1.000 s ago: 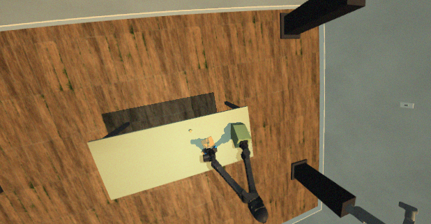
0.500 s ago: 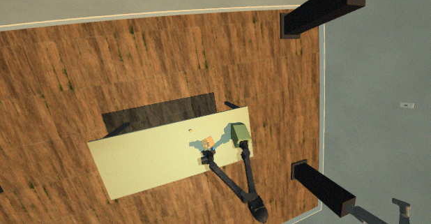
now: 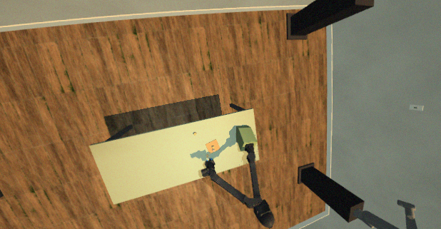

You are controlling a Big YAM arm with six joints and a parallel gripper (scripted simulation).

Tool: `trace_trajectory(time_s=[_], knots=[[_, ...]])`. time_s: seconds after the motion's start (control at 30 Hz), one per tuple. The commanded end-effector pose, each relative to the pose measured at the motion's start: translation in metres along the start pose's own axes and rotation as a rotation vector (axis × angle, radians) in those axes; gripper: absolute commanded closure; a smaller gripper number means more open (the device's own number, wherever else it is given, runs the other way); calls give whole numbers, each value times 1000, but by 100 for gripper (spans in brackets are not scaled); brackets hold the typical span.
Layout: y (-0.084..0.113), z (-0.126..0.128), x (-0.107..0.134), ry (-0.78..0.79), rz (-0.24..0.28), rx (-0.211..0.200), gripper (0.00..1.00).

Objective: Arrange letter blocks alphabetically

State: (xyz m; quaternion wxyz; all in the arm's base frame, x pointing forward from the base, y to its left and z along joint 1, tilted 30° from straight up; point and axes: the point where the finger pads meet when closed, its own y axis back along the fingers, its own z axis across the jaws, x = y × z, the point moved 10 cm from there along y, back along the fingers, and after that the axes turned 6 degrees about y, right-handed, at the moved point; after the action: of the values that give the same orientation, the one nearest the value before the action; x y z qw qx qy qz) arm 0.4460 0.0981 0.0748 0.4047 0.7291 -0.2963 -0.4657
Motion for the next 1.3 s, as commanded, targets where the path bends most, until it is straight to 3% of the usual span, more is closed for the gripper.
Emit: trace_trajectory(time_s=[0.0,0.17,0.93,1.27], knots=[[30,-24,6,5,22,86,59],[20,-16,9,-8,16,63,59],[20,-15,9,-8,16,62,59],[11,-13,12,-18,15,53,59]])
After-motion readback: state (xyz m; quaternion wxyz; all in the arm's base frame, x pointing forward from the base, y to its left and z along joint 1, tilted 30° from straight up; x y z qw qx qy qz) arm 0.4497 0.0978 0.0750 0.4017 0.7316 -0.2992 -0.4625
